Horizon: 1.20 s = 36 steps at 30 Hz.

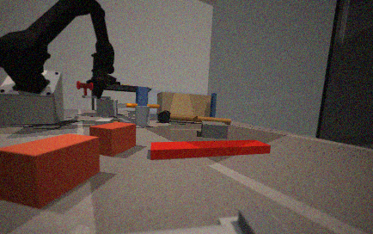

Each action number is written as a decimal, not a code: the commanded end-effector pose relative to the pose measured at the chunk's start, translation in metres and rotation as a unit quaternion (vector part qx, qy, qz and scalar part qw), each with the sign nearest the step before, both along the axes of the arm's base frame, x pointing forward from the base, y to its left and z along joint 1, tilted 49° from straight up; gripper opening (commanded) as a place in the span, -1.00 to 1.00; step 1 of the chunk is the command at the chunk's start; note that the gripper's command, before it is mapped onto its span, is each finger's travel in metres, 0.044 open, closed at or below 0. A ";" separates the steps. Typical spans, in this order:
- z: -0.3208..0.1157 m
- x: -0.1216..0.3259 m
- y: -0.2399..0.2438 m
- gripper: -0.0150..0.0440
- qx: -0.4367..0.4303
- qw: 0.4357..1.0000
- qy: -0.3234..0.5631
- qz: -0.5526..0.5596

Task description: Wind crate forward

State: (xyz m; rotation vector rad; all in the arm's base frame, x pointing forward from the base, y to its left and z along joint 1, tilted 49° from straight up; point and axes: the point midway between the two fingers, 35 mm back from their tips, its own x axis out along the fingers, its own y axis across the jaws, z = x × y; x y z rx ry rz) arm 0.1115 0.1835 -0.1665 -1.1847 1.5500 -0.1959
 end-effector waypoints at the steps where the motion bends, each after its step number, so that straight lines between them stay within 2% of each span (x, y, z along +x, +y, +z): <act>1: -0.003 0.001 -0.003 -0.49 -0.002 1.000 -0.003 -0.003; 12: -0.002 0.002 -0.004 -0.49 -0.005 1.000 0.011 0.010; 36: -0.004 0.000 -0.001 -0.49 0.003 1.000 -0.022 -0.022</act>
